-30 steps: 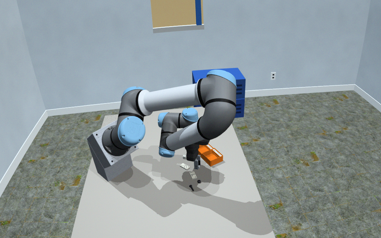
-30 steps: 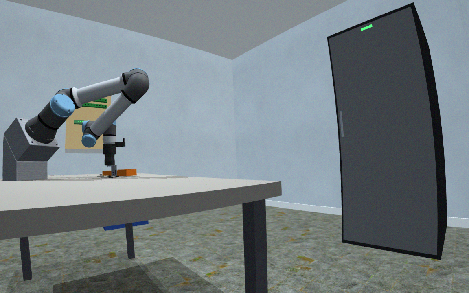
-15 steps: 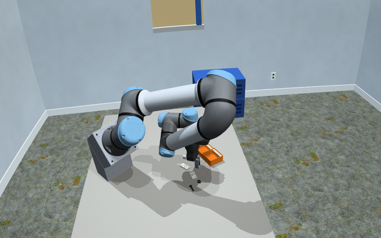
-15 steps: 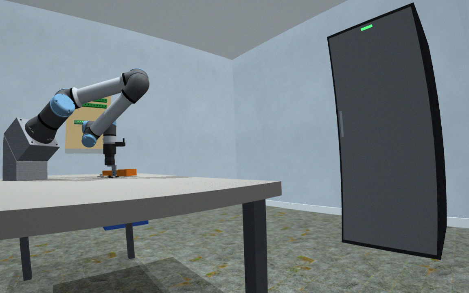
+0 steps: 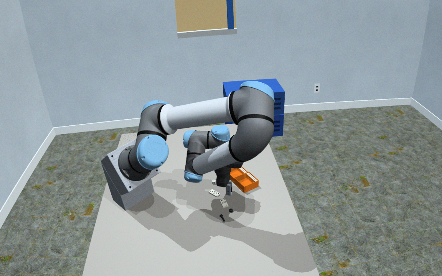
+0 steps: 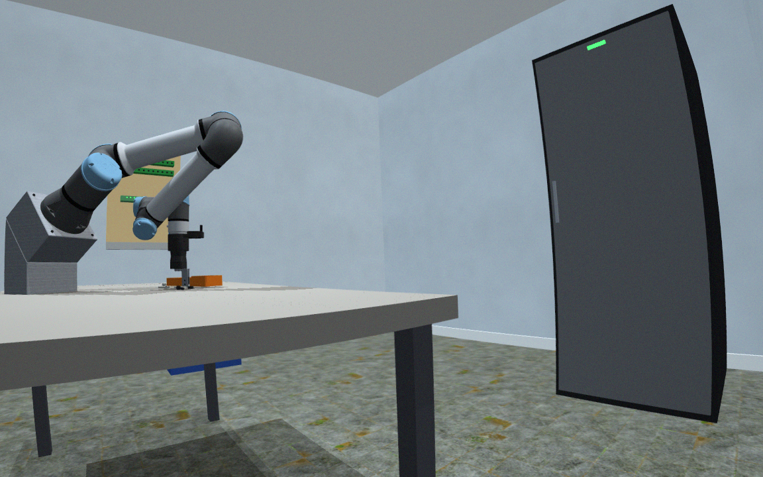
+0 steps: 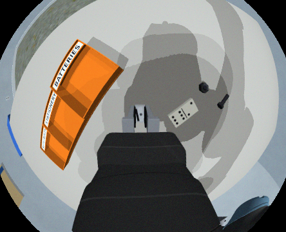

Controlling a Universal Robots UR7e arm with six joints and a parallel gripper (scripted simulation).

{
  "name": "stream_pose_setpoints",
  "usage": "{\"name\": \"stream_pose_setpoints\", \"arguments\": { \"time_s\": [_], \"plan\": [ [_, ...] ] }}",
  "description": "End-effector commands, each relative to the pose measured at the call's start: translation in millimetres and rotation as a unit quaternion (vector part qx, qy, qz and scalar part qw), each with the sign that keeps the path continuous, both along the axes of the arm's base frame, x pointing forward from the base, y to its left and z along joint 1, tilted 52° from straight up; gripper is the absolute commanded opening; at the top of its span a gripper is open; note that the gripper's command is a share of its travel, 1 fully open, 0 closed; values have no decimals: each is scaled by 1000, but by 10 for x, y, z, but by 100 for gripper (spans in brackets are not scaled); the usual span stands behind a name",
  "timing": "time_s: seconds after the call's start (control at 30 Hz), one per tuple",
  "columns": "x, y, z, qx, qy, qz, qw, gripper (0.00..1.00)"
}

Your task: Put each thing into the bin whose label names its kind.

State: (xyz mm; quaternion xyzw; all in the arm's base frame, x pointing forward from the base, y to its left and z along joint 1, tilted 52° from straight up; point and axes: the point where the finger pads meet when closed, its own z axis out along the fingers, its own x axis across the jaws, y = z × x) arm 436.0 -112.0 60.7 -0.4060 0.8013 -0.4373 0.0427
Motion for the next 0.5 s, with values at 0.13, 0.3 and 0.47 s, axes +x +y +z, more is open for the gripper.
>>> {"name": "stream_pose_setpoints", "arguments": {
  "time_s": [0.13, 0.3, 0.47],
  "plan": [
    [-4, -2, -9, 0, 1, 0, 1000, 32],
    [-87, 118, 93, 0, 2, 1, 1000, 32],
    [-158, 228, 195, 0, 2, 1, 1000, 32]
  ]
}}
